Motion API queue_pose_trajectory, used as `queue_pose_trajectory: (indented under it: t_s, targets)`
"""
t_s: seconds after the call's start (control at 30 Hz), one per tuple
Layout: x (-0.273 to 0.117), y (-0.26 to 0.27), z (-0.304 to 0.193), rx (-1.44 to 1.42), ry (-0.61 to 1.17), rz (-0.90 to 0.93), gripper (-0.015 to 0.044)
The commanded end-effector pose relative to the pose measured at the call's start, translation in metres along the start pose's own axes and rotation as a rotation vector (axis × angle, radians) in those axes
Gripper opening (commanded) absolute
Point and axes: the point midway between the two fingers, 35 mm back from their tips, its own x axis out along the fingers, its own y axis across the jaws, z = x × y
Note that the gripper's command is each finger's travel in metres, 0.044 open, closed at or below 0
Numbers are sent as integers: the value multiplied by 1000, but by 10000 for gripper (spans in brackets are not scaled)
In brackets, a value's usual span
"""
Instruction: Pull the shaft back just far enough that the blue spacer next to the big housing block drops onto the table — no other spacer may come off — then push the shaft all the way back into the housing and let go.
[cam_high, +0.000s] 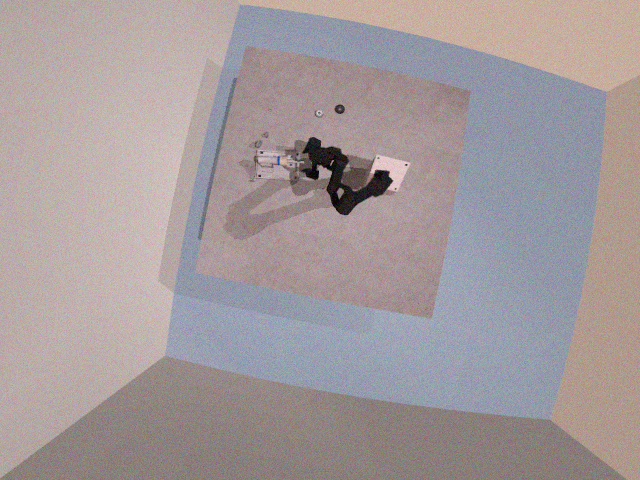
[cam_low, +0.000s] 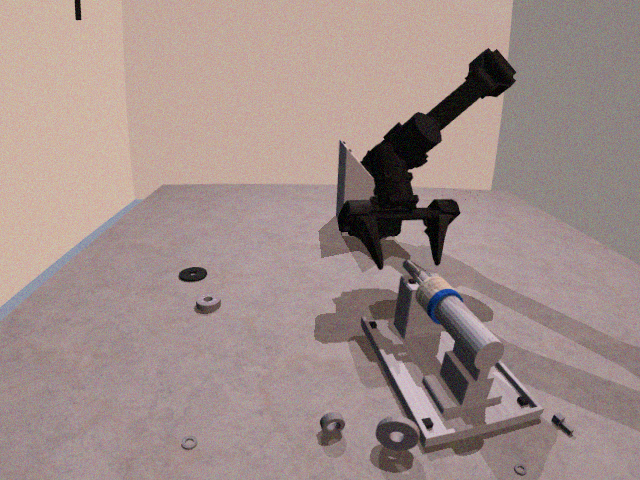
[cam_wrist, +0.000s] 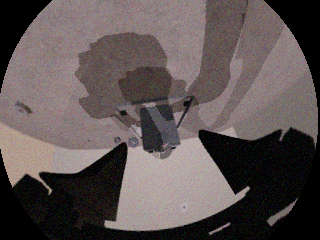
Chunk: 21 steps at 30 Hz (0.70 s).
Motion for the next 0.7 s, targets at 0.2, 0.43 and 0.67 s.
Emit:
queue_pose_trajectory:
  t_s: [0.2,0.43,0.67]
  targets:
    - [18,0,-1,-1,6,0,440]
    - [18,0,-1,-1,6,0,440]
    - [18,0,-1,-1,6,0,440]
